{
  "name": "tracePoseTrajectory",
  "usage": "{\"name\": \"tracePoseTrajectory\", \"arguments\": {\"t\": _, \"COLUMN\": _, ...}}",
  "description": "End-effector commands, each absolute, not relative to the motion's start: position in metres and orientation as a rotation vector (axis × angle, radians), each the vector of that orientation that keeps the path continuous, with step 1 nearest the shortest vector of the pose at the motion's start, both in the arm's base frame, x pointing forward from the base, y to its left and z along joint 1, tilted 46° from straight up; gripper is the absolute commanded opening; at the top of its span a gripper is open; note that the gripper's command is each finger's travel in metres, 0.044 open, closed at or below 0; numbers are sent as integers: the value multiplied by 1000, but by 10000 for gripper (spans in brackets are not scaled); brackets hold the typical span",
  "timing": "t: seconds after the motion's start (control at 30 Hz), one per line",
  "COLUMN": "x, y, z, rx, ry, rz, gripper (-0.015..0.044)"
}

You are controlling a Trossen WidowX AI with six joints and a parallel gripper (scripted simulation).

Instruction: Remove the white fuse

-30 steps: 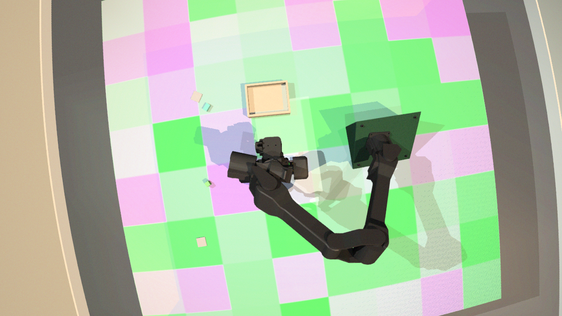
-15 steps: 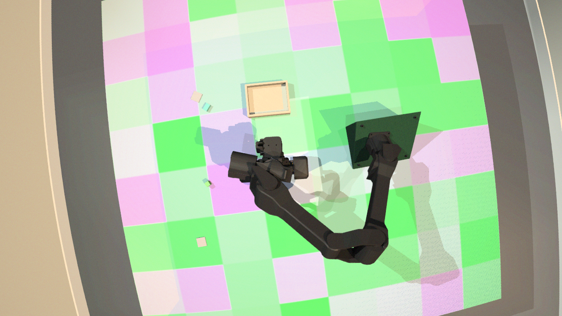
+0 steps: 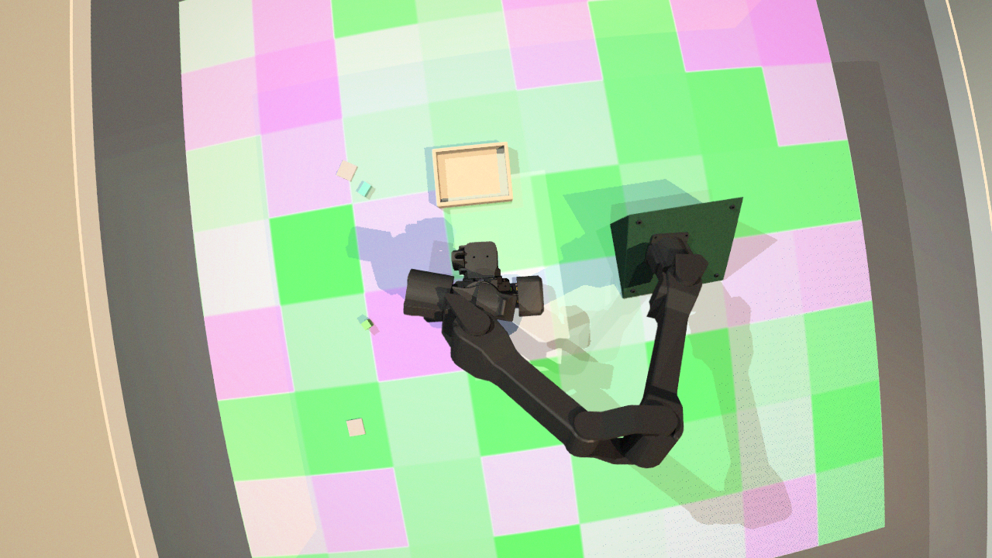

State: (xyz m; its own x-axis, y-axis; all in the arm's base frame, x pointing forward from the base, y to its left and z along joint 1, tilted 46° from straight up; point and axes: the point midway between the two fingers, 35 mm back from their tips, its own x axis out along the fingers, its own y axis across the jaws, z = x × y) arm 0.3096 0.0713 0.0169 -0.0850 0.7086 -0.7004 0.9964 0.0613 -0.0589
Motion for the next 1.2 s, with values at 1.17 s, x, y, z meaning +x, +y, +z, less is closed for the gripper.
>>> {"name": "tracePoseTrajectory", "arguments": {"t": 1.17, "x": 311, "y": 64, "z": 24, "rx": 1698, "ry": 1848, "rz": -760, "gripper": 0}}
